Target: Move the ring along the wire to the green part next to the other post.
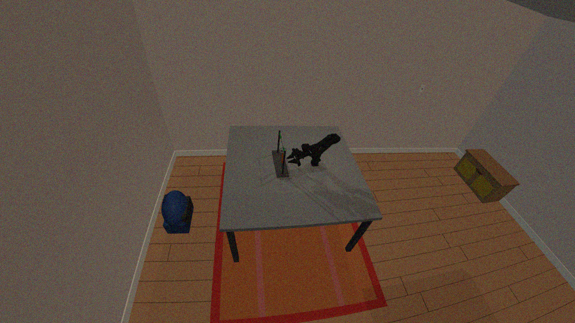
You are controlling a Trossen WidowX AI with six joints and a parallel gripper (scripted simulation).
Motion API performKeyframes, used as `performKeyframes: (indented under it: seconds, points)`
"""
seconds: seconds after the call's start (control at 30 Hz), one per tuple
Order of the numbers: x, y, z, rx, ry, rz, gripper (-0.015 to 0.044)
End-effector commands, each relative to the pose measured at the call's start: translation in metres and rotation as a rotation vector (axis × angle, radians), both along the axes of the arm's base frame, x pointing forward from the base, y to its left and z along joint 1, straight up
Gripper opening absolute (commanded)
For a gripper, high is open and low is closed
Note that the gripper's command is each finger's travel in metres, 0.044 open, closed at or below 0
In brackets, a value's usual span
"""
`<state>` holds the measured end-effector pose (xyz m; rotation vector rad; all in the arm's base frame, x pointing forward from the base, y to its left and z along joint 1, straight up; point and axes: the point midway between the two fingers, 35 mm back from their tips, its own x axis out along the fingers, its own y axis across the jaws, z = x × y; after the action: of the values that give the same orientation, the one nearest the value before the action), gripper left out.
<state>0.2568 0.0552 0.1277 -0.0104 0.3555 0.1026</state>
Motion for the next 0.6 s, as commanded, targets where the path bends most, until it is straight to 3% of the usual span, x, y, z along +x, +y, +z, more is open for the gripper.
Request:
performKeyframes:
  seconds: [0.0, 0.17, 0.57]
  points:
    - [-0.015, -0.002, 0.008, 0.004, -0.008, -0.002, 0.0317]
    - [-0.033, -0.005, 0.011, 0.004, -0.007, -0.002, 0.044]
    - [-0.033, -0.005, 0.011, 0.004, -0.007, -0.002, 0.044]
